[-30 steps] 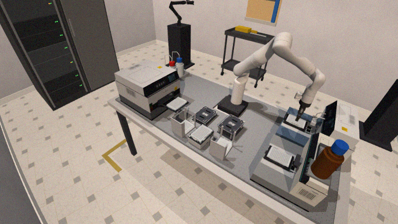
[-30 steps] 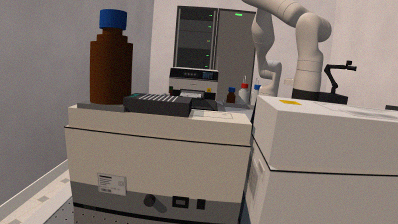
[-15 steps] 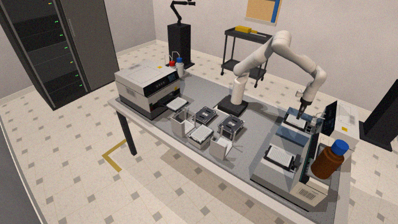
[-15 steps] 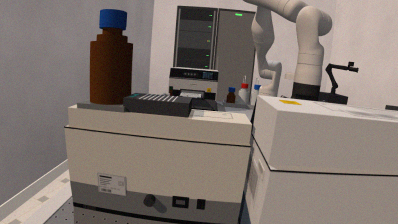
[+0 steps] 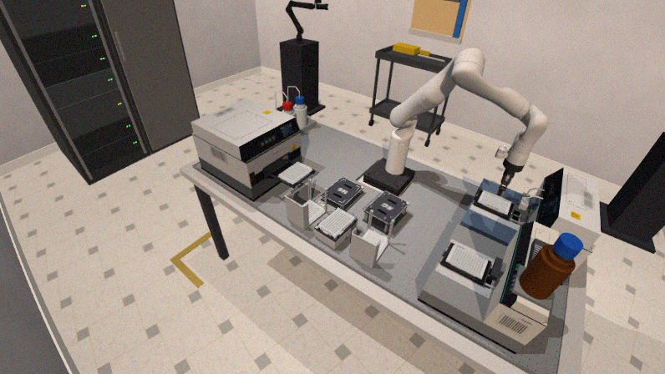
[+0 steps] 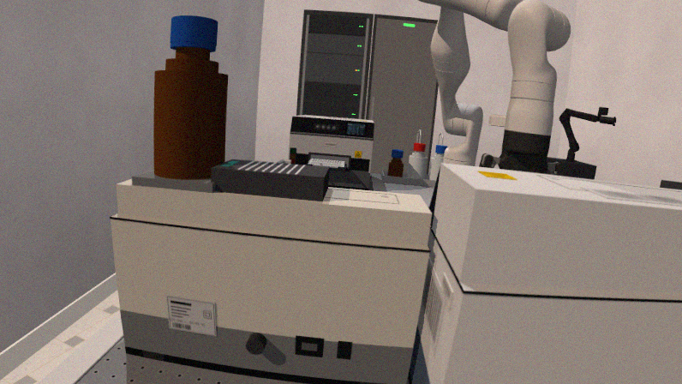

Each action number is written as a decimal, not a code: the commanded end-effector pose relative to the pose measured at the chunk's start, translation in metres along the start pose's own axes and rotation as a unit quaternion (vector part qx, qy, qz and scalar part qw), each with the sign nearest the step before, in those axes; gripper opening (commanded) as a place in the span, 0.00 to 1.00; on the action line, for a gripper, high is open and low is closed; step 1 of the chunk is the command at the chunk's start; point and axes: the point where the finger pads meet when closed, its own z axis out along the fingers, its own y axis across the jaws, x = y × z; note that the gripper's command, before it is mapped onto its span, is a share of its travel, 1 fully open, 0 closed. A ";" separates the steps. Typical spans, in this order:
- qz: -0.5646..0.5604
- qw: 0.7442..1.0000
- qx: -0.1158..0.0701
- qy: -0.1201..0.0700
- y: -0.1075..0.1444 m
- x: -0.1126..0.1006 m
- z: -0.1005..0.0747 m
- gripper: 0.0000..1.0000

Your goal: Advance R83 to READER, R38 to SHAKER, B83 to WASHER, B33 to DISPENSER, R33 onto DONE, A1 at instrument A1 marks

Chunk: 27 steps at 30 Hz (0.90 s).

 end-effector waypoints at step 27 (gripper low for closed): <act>-0.002 1.000 0.000 -0.002 -0.001 -0.001 -0.038 1.00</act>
